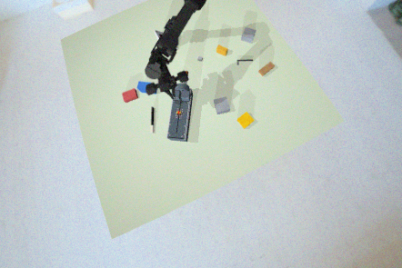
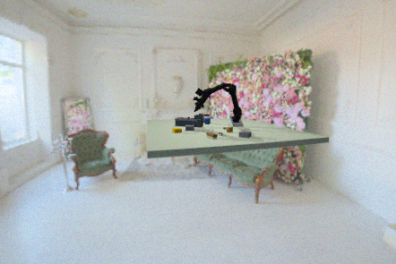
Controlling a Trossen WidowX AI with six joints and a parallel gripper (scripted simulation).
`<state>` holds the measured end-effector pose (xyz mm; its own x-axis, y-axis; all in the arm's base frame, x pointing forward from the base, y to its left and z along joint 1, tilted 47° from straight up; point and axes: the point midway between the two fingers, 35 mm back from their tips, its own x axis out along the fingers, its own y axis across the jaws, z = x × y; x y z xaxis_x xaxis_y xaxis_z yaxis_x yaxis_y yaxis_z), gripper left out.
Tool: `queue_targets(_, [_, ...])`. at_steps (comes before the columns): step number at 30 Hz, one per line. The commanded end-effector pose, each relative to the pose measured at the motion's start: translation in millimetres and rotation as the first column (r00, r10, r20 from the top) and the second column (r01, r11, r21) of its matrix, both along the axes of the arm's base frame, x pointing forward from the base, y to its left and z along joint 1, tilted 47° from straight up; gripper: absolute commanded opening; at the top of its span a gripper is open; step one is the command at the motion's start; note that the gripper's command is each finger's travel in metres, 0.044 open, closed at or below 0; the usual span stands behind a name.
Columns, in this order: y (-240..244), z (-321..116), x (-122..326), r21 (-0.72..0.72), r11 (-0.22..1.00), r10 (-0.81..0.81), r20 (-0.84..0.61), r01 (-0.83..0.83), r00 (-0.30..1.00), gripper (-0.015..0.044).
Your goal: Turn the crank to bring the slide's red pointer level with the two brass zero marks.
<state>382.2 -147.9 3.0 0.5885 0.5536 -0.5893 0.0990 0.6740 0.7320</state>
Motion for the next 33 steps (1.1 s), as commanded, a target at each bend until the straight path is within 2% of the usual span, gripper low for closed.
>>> queue_targets(1, [0.0, 0.0, 0.0, 0.000, 1.000, 0.000, 0.000, 0.000, 1.000, 0.0000])
queue_targets(16, [0.0, 0.0, 0.0, 0.000, 1.000, 0.000, 0.000, 0.000, 1.000, 0.0000])
queue_targets(33, [0.0, 0.0, 0.0, 0.000, 1.000, 0.000, 0.000, 0.000, 1.000, 0.0440])
